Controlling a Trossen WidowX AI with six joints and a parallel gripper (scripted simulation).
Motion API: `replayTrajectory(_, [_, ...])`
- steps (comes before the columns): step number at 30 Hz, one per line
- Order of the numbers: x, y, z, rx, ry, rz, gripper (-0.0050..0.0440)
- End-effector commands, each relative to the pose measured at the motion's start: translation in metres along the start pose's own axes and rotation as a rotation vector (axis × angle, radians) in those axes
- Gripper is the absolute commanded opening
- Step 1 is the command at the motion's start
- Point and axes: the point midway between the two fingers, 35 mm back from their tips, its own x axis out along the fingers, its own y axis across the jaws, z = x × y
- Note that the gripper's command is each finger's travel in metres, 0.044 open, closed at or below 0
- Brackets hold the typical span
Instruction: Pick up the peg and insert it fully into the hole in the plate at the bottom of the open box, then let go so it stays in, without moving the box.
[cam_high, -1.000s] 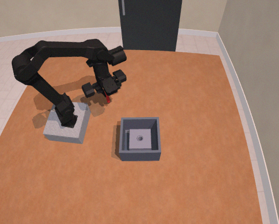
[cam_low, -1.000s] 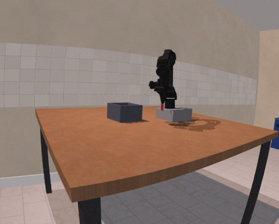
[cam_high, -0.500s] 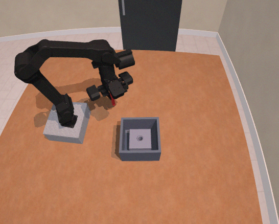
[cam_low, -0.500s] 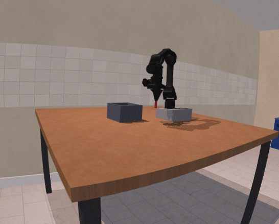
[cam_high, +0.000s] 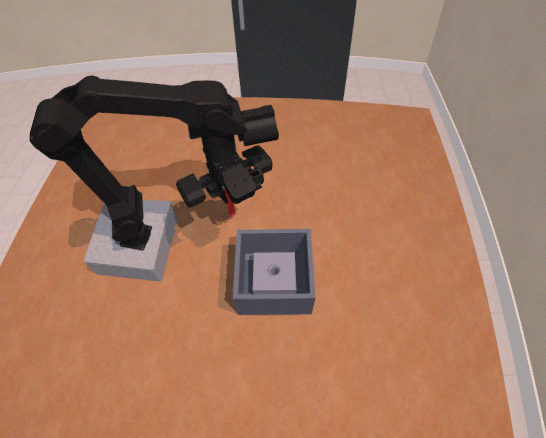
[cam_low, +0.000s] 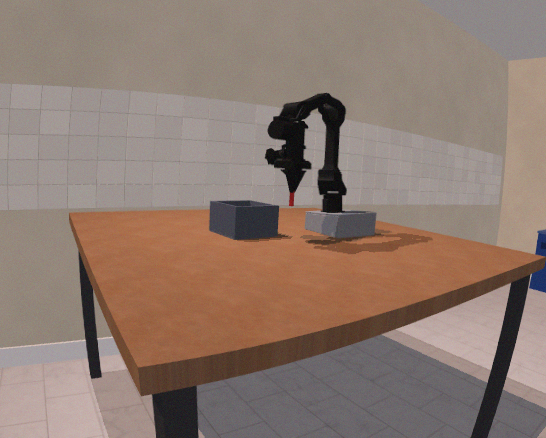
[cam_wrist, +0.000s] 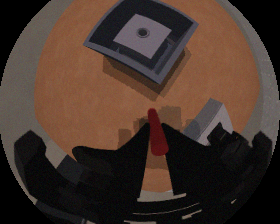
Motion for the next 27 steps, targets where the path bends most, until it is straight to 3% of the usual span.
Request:
replayTrajectory(1, [-0.004, 0.002, 0.010, 0.001, -0.003, 0.003, 0.0000])
replayTrajectory(27, [-0.014, 0.010, 0.073, 0.001, -0.005, 0.005, 0.0000])
